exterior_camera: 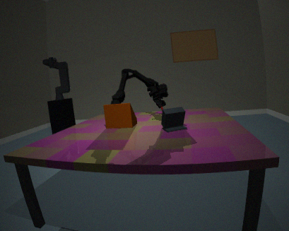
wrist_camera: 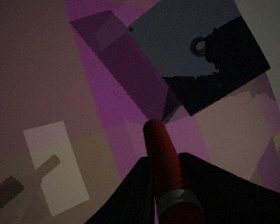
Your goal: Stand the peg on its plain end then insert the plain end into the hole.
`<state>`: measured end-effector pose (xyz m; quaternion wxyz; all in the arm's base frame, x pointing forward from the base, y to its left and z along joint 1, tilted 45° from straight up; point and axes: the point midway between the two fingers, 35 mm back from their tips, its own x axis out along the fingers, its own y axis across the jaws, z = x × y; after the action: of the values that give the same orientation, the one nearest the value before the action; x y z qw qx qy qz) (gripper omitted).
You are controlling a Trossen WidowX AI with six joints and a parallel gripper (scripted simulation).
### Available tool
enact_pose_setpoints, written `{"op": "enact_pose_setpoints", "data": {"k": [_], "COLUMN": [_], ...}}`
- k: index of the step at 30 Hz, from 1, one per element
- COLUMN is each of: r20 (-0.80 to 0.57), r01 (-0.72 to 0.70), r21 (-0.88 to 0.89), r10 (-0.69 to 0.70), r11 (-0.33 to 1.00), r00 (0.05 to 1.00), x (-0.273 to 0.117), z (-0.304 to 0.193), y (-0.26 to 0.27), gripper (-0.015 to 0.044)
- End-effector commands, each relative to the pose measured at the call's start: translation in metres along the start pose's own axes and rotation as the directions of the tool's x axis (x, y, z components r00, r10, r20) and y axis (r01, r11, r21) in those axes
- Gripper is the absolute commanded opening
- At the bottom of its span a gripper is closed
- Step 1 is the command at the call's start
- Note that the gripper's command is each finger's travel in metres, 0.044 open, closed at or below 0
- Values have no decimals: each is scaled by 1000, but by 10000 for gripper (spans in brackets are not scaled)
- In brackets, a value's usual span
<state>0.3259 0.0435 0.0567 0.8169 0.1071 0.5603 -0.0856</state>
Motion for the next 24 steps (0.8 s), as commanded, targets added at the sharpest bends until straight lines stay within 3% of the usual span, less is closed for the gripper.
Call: {"op": "enact_pose_setpoints", "data": {"k": [1,24], "r20": [10,101], "r01": [34,171], "r21": [-12,-37], "r10": [-34,-166], "r11": [999,985], "r00": [999,981], "x": [7,29], "z": [2,19], "y": [-4,-23], "gripper": [0,0]}}
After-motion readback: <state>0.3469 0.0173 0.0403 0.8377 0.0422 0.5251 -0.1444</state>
